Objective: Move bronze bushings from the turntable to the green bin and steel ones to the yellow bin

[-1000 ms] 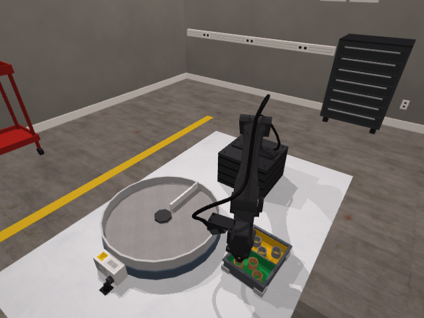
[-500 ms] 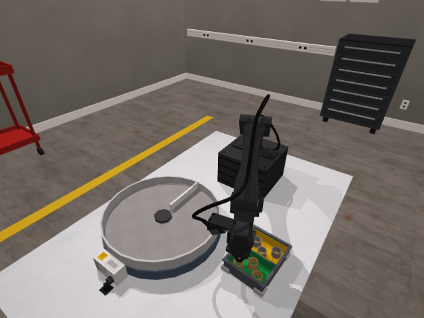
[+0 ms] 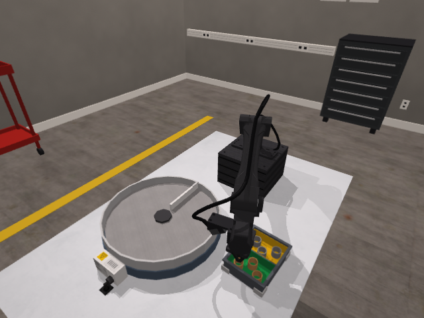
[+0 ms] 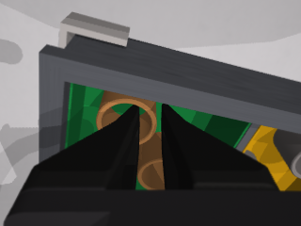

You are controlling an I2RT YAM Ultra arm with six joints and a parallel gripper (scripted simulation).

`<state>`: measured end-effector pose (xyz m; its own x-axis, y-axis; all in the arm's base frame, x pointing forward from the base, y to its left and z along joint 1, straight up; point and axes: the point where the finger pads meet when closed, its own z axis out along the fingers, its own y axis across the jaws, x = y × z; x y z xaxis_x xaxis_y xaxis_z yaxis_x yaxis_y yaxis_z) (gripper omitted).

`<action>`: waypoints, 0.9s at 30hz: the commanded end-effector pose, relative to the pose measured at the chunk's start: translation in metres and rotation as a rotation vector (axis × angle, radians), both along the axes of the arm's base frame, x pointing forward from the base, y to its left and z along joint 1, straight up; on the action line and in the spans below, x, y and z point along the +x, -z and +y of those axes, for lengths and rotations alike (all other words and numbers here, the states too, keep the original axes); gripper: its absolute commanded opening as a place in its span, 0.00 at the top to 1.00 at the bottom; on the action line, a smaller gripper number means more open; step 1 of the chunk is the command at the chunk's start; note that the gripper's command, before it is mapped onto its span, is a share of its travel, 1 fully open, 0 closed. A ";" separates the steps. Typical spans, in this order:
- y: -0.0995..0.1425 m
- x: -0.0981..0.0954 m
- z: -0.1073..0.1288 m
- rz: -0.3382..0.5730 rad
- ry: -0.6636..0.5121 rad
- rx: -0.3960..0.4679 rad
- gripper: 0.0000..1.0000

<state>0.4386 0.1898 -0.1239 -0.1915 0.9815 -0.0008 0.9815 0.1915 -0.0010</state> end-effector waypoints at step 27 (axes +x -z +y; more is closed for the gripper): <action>-0.110 0.009 0.008 -0.048 -0.002 0.016 0.87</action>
<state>0.4468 0.1933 -0.0384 -0.1916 0.9815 0.0063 0.9810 0.1913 0.0319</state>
